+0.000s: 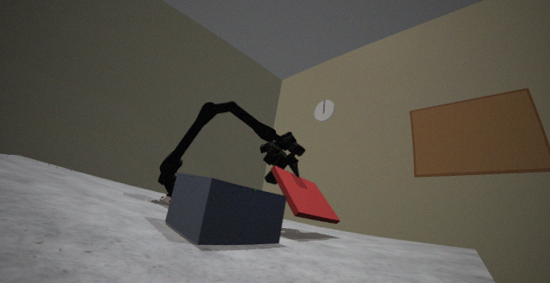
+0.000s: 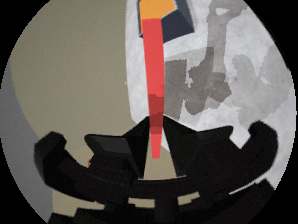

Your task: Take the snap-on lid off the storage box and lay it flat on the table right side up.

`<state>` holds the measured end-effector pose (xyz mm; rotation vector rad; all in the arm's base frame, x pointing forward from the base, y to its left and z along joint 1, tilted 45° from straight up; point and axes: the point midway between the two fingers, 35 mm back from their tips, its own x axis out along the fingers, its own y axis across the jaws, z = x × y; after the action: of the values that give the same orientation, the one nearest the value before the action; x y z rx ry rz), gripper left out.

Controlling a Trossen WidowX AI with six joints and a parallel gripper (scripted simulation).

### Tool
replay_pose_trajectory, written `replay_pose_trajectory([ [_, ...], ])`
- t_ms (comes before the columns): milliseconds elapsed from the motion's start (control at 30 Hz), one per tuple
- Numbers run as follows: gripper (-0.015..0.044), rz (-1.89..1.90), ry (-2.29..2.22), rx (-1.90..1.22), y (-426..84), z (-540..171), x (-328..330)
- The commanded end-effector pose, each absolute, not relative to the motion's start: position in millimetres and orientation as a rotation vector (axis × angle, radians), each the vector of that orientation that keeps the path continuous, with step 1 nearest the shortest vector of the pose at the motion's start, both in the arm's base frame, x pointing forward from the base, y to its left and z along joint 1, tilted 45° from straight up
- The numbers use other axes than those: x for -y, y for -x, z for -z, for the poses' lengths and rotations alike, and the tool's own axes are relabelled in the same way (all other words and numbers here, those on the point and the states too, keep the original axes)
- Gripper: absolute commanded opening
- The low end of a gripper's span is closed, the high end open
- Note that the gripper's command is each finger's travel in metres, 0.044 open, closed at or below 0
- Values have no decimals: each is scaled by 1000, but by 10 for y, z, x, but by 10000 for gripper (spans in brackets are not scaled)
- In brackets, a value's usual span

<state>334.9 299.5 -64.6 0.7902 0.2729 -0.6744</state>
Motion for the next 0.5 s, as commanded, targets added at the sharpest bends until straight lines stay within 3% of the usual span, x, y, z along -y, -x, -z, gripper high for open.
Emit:
replay_pose_trajectory([
  [0,0,669,-788,-264,-3354,648,-2980],
  [467,0,669,-788,-264,-3354,729,-2902],
])
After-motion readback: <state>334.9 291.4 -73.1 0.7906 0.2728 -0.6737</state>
